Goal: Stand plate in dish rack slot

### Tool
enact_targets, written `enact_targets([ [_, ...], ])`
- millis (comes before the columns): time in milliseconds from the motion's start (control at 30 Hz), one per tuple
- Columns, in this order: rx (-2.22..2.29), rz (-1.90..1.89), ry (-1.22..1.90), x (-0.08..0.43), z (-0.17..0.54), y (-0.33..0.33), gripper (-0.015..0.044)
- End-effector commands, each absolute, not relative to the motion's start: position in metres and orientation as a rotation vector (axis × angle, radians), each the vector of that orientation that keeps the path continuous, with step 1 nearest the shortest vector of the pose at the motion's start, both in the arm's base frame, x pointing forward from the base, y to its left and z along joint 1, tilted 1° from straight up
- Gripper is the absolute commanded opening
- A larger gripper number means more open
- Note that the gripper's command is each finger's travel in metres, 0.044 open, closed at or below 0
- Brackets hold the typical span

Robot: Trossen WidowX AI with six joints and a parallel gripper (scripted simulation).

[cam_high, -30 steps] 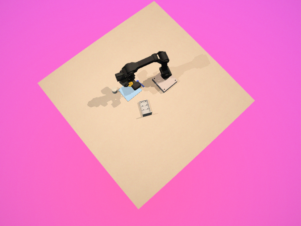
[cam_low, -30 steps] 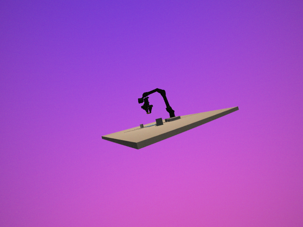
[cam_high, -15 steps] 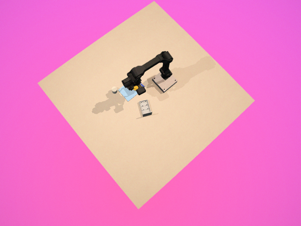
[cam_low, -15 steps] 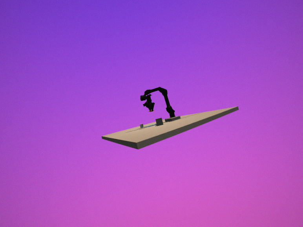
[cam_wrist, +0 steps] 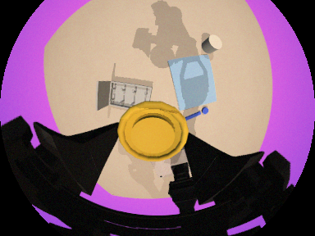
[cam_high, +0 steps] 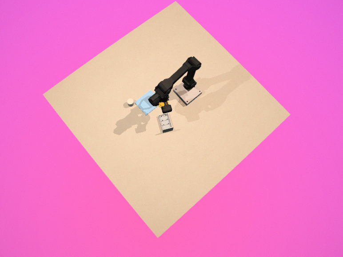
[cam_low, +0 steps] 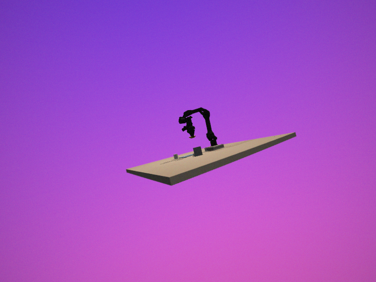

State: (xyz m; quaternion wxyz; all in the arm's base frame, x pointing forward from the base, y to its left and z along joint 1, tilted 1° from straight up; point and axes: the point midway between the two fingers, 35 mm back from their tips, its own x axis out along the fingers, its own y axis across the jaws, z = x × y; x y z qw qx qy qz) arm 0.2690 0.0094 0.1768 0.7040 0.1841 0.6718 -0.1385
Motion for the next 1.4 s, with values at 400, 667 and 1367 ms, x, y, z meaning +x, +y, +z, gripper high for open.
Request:
enact_targets([
  [400, 0.478, 0.113, 1.377, 0.315, 0.119, 0.022, 0.0000],
  [667, 0.477, 0.325, 1.245, 0.332, 0.096, 0.024, 0.0000],
  [1367, 0.353, 0.760, 0.764, 0.340, 0.063, 0.019, 0.0000],
])
